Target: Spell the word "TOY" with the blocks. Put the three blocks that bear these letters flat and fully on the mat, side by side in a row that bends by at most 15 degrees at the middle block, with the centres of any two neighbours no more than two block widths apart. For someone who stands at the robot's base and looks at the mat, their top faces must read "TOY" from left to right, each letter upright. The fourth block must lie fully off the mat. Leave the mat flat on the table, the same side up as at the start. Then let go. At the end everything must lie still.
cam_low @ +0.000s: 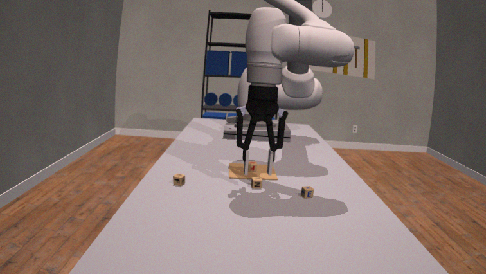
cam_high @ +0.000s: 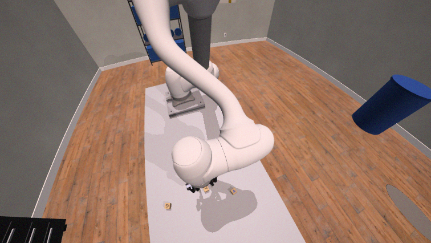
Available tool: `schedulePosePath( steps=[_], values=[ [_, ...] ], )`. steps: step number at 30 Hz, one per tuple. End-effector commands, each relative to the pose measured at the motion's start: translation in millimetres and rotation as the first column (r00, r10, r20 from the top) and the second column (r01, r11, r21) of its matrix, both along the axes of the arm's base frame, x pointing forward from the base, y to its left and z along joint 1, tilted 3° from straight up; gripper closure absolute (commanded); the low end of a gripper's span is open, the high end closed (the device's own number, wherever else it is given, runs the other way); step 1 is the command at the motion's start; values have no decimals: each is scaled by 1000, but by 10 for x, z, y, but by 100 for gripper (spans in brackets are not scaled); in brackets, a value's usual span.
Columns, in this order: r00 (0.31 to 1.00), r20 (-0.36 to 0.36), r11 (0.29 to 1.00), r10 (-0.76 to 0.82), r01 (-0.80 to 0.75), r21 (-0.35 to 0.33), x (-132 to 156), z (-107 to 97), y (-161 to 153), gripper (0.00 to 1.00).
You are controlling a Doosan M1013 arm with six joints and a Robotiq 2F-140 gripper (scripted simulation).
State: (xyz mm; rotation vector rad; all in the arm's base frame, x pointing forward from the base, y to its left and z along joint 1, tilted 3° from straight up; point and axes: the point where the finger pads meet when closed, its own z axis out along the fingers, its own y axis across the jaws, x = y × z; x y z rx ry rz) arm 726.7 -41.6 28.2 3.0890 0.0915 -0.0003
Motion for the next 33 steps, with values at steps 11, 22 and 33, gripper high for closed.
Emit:
schedulePosePath(
  steps=[11, 22, 33],
  values=[
    [1000, -2, 1000, -3, 3, -2, -13, -31, -23, 63],
    [1000, -2, 1000, -3, 3, -2, -13, -50, -24, 63],
    [1000, -2, 1000, -3, 3, -2, -14, -236, -34, 63]
  ],
)
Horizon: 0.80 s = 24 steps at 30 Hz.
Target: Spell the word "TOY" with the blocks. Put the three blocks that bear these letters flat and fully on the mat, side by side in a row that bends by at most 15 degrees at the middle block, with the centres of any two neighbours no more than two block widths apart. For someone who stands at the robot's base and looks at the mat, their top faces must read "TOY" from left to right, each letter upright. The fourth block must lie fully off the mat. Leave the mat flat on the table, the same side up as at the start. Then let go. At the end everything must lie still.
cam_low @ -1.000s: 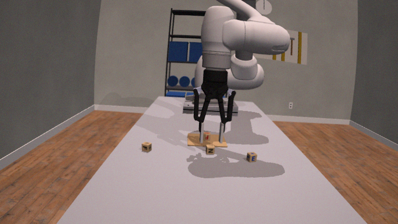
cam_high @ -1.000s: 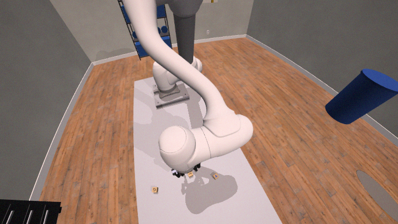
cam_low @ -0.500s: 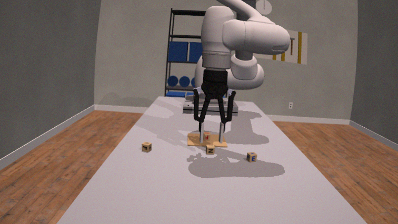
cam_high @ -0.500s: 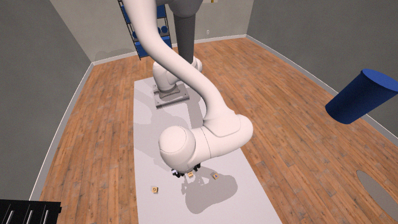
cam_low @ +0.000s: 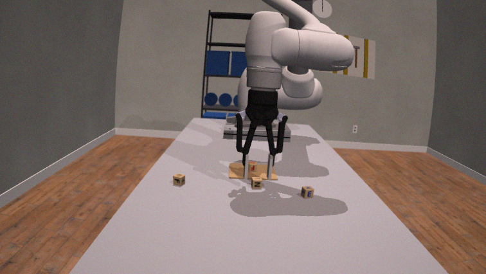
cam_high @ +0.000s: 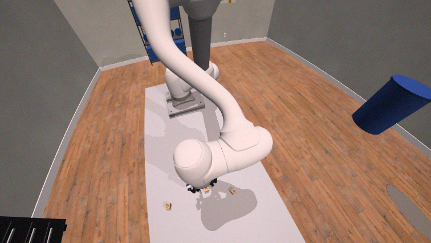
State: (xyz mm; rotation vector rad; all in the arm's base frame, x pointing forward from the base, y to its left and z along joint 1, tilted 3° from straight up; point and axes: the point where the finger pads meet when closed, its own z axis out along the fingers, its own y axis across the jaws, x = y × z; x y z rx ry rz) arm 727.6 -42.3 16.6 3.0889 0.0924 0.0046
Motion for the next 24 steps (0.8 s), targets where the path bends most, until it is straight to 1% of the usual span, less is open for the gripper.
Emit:
schedulePosePath(
  steps=[1, 11, 24],
  values=[
    [1000, -5, 1000, -3, 3, -2, -23, -139, -28, 63],
    [1000, -5, 1000, -3, 3, -2, -23, -234, -33, 63],
    [1000, -5, 1000, -3, 3, -2, -23, -240, -34, 63]
  ],
)
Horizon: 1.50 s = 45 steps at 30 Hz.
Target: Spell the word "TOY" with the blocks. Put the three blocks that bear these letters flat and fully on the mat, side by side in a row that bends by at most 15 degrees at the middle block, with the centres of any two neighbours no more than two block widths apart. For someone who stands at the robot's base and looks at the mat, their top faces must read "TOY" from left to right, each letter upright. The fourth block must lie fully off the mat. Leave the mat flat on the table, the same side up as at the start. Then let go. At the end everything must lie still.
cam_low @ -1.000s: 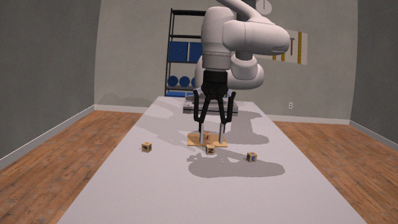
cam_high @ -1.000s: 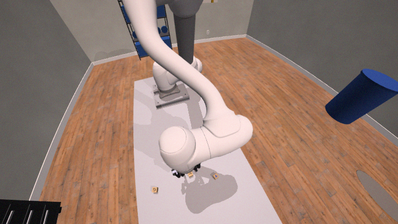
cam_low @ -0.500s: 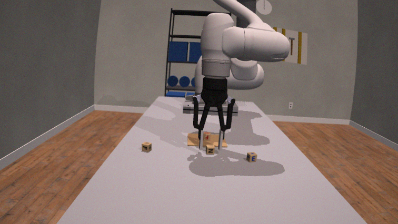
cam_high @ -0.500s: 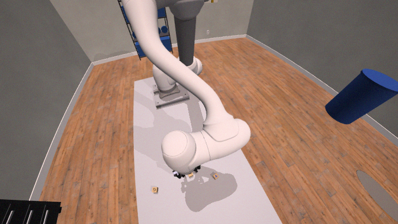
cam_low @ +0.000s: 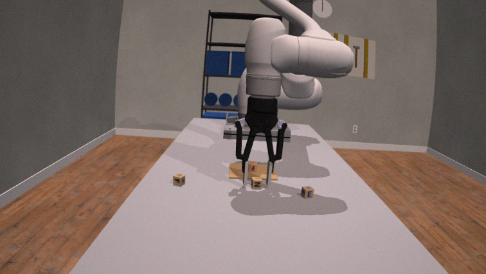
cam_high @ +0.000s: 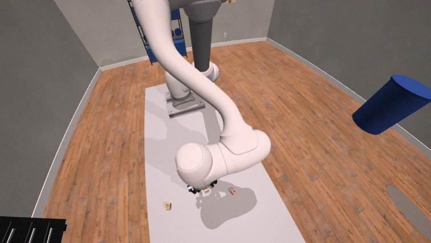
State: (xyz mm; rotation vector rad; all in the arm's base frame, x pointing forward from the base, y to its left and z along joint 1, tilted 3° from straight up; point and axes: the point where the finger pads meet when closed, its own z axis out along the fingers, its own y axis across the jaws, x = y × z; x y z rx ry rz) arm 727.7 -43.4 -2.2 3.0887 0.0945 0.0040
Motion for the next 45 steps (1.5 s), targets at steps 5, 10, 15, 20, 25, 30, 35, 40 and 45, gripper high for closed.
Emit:
schedulePosePath(
  steps=[5, 10, 15, 20, 25, 30, 35, 40, 45],
  values=[
    [1000, -5, 1000, -5, 5, -2, -24, -52, -23, 63],
    [1000, -5, 1000, -5, 5, -2, -24, -52, -23, 63],
    [1000, -5, 1000, -5, 5, -2, -24, -52, -23, 63],
    [1000, -5, 1000, -5, 5, -2, -24, -52, -23, 63],
    [1000, -5, 1000, -5, 5, -2, -24, -52, -23, 63],
    [1000, -5, 1000, -5, 5, -2, -24, -52, -23, 75],
    [1000, -5, 1000, -5, 5, -2, -24, -52, -23, 75],
    [1000, -5, 1000, -5, 5, -2, -24, -52, -23, 75],
    [1000, -5, 1000, -5, 5, -2, -24, -52, -23, 87]
  ],
)
